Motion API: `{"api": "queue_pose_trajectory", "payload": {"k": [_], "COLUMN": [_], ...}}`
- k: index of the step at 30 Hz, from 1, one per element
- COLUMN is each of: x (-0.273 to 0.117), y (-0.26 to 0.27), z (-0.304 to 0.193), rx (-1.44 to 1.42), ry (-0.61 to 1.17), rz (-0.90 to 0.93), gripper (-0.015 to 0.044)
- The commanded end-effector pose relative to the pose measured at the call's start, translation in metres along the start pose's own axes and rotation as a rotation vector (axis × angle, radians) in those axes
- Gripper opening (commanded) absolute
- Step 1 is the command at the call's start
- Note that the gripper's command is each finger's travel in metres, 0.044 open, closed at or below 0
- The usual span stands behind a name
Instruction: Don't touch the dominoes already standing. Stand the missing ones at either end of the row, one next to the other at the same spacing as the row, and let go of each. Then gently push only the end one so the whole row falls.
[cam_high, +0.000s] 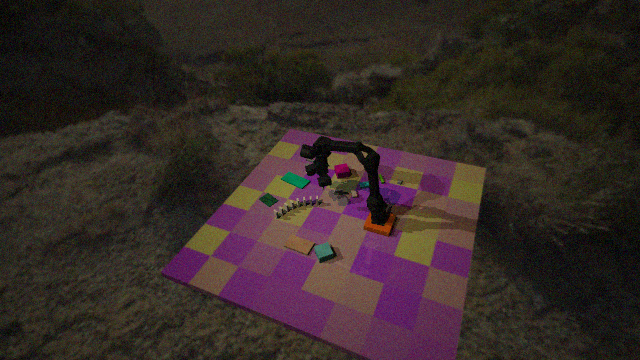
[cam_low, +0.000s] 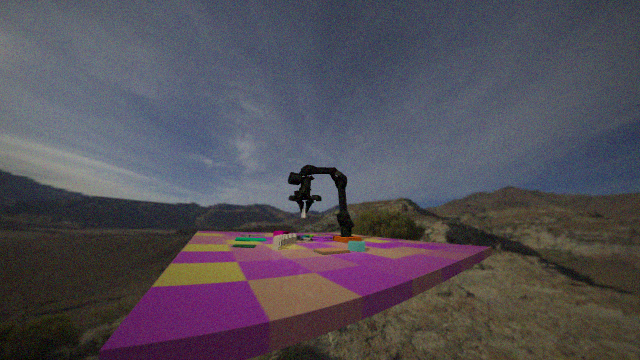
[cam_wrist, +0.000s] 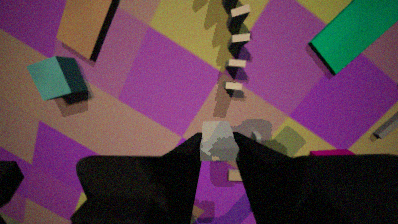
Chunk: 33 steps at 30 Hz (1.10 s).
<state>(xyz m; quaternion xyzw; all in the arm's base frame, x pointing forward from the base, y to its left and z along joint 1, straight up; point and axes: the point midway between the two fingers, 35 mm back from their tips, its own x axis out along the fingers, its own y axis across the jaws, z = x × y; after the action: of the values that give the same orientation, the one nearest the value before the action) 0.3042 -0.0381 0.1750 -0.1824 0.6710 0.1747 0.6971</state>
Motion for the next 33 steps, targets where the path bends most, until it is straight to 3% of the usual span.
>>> {"api": "queue_pose_trajectory", "payload": {"k": [1, 7, 33], "x": [0.002, 0.009, 0.127], "y": [-0.030, -0.031, -0.030], "z": [-0.003, -0.002, -0.003], "rx": [0.133, 0.133, 0.134], "ry": [0.009, 0.009, 0.010], "rz": [0.001, 0.000, 0.001], "gripper": [0.0107, 0.0107, 0.0107]}}
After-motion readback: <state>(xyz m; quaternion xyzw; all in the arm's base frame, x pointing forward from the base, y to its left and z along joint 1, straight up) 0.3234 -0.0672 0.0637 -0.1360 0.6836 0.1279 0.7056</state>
